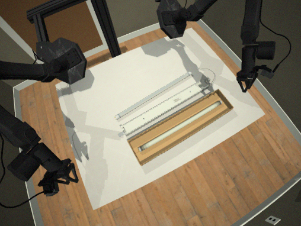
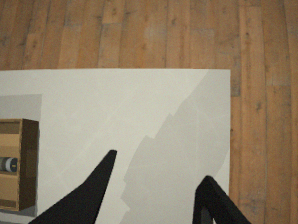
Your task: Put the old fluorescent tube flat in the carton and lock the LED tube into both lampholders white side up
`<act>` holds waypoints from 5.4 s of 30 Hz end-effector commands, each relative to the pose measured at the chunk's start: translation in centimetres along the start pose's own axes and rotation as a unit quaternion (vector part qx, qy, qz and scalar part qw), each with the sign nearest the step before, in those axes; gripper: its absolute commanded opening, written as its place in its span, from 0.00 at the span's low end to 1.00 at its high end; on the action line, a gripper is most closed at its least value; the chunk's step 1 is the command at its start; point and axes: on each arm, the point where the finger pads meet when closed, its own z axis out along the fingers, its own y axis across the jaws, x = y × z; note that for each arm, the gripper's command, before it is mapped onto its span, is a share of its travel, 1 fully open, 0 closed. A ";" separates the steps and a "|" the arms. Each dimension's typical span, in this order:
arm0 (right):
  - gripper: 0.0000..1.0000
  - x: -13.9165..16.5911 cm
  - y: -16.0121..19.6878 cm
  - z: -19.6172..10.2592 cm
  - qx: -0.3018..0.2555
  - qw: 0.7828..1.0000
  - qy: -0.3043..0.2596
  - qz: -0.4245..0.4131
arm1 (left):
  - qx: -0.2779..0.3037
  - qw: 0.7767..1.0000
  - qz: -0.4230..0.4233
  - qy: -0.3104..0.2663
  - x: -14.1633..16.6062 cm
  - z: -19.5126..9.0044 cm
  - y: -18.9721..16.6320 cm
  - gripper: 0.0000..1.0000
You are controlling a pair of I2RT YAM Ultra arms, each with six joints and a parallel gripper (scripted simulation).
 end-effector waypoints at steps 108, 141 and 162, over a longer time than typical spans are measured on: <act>0.49 52.0 25.2 1.2 -0.114 0.517 0.157 -0.834 | 0.092 0.622 0.739 0.241 43.8 0.2 -10.6 0.49; 0.11 52.1 25.9 0.1 -0.125 0.507 0.153 -0.839 | 0.095 0.620 0.739 0.244 44.4 0.4 -10.7 0.11; 0.11 50.0 25.8 -0.3 -0.109 0.515 0.159 -0.835 | 0.087 0.620 0.738 0.253 43.7 -0.6 -10.4 0.11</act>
